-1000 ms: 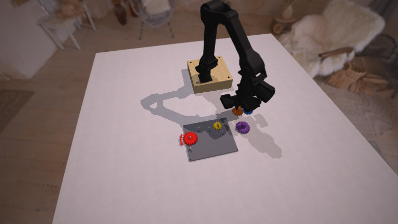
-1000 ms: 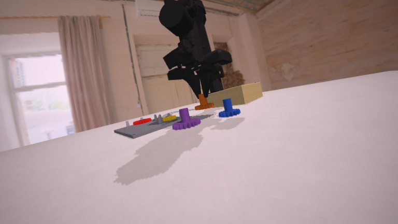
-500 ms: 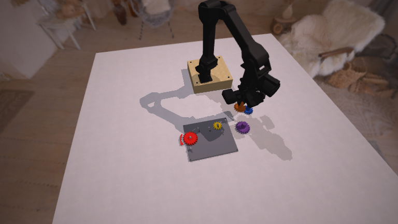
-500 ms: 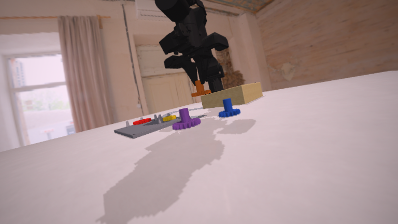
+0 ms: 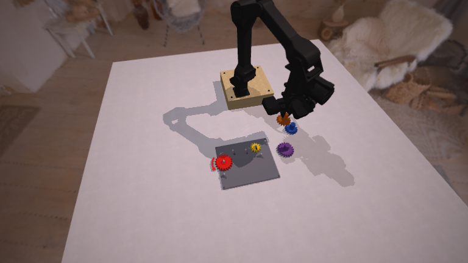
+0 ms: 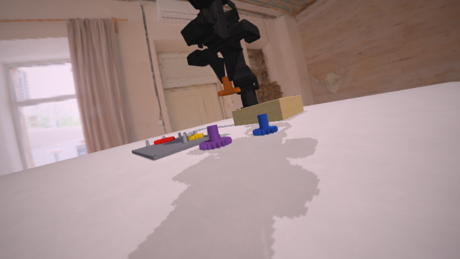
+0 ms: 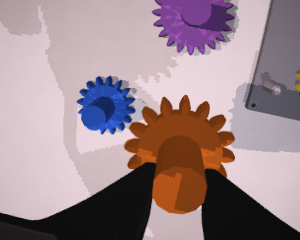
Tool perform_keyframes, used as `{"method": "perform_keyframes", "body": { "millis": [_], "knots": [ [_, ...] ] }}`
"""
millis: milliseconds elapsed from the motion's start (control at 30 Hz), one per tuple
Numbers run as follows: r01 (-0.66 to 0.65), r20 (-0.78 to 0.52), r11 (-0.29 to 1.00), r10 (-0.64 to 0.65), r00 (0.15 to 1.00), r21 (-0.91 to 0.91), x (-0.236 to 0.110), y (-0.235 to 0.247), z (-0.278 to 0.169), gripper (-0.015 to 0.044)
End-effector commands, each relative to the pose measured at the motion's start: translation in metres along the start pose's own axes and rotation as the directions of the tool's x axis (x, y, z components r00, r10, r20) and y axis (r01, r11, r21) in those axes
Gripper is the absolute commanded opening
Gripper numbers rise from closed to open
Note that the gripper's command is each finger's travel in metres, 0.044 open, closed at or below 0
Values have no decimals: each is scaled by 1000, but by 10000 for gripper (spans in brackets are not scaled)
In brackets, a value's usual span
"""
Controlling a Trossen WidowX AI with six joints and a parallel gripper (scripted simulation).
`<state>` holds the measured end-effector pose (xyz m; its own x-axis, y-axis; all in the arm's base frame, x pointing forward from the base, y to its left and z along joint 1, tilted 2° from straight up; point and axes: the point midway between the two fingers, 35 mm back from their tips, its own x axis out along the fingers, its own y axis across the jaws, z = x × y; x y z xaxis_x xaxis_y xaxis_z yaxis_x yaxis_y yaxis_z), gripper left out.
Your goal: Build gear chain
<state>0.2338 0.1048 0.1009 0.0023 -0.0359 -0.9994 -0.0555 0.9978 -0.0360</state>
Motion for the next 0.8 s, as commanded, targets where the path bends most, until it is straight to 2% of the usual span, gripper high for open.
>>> {"method": "perform_keyframes", "body": {
  "millis": [0, 400, 767],
  "knots": [
    [-5, 17, 1000, 5, 1000, 5, -14, 0, 1, 0],
    [-4, 16, 1000, 4, 1000, 5, -43, -3, -6, 0],
    [-4, 17, 1000, 4, 1000, 5, -38, -15, 2, 0]
  ]
}}
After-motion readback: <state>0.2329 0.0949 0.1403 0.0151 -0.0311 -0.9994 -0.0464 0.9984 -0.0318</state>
